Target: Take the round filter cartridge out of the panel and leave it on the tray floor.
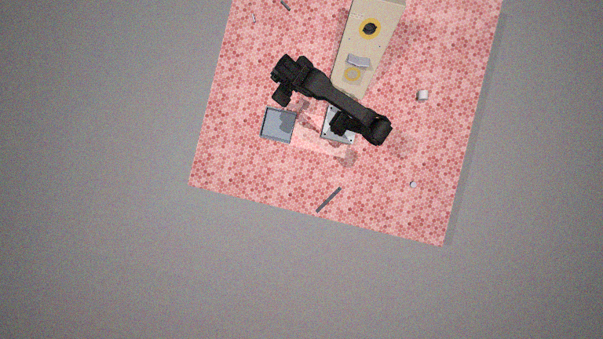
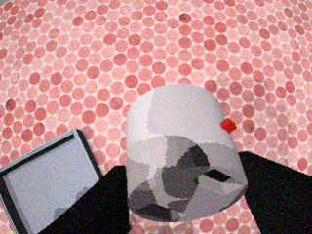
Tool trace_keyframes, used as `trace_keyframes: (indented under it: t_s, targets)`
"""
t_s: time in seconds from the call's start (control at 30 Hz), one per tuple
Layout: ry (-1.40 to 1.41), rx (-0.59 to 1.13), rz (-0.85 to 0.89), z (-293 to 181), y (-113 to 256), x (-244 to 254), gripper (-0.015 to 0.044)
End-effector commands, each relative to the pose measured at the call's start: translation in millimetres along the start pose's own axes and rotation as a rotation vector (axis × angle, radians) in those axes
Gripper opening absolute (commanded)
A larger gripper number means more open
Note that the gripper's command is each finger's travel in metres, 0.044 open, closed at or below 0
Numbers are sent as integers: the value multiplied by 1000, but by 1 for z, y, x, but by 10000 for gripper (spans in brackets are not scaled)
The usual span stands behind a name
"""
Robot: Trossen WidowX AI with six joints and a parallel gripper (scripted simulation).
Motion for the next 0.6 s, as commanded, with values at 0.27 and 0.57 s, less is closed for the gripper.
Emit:
trace_keyframes:
  t_s: [0.27,0.57]
  targets:
    - [182,-5,112,-23,-39,54,0]
    - [316,-6,193,-52,-63,94,0]
Point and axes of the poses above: the point midway between the two fingers, 35 mm back from their tips, its own y axis back along the fingers, its own x axis across the jaws, z = x × y, the point moved 3 cm from there along y, back along the fingers, and after that the axes turned 1 degree about y, right-handed, at the moved point
